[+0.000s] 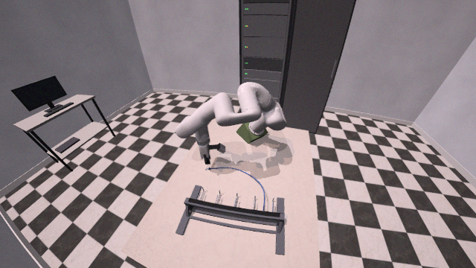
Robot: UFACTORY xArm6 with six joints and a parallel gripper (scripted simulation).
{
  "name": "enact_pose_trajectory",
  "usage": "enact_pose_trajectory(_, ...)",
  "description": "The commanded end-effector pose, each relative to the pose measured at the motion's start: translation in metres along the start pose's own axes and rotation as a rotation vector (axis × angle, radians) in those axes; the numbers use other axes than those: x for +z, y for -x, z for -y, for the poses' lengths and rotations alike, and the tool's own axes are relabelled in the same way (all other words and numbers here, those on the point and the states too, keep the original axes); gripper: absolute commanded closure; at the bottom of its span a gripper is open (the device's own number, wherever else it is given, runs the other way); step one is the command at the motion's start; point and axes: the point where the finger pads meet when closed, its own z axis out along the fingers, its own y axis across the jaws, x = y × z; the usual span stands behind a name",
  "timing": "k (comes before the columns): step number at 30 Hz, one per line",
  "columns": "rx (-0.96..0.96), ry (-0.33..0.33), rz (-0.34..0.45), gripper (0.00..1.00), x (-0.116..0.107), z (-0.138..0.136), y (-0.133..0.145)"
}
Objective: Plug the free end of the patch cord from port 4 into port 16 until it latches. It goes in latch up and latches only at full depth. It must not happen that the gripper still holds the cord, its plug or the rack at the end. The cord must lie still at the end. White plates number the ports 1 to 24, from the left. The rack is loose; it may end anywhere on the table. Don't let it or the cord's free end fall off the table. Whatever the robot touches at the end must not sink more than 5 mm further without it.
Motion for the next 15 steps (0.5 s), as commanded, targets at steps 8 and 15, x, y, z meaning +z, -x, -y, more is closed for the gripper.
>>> enact_pose_trajectory(8, -0.001, 0.001, 0.003, 0.62, 0.006, 0.000, 0.001)
enact_pose_trajectory(15, -0.001, 0.001, 0.003, 0.62, 0.013, 0.000, 0.001)
